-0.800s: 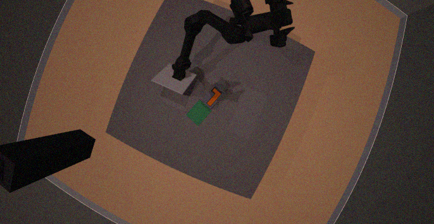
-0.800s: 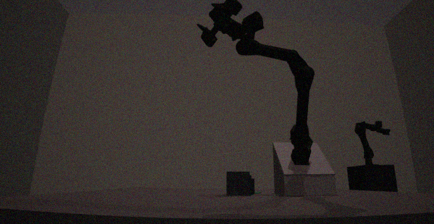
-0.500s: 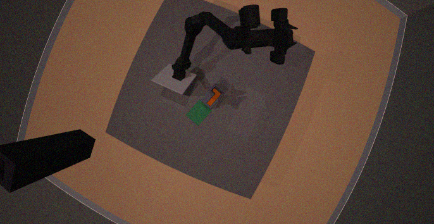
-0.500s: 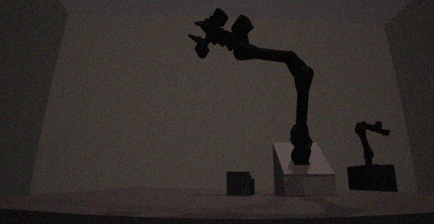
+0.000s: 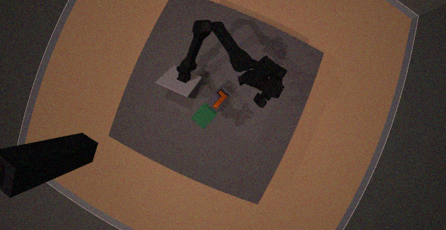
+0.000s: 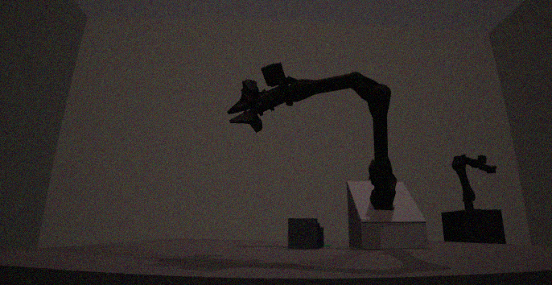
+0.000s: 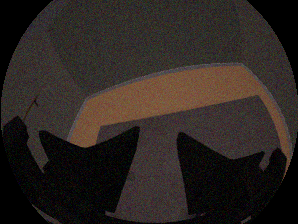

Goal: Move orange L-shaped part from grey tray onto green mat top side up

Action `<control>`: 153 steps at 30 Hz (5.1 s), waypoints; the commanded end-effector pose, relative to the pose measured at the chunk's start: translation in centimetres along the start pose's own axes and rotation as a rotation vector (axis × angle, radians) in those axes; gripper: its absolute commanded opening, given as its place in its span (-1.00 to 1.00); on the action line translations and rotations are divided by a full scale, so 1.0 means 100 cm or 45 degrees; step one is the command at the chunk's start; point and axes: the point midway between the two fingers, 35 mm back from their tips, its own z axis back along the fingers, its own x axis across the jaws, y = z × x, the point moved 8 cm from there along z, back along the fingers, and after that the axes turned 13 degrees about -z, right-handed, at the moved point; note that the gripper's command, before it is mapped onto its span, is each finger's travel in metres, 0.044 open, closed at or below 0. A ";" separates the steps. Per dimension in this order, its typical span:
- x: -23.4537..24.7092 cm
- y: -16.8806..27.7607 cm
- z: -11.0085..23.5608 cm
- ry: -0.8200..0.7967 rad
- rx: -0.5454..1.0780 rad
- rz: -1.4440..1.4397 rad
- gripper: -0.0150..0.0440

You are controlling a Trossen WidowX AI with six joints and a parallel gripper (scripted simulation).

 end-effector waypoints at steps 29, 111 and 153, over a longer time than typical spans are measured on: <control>-0.194 0.166 0.019 0.868 1.018 0.007 0.12; -0.182 0.152 0.032 0.861 1.005 0.001 0.12; -0.182 0.152 0.032 0.861 1.005 0.001 0.12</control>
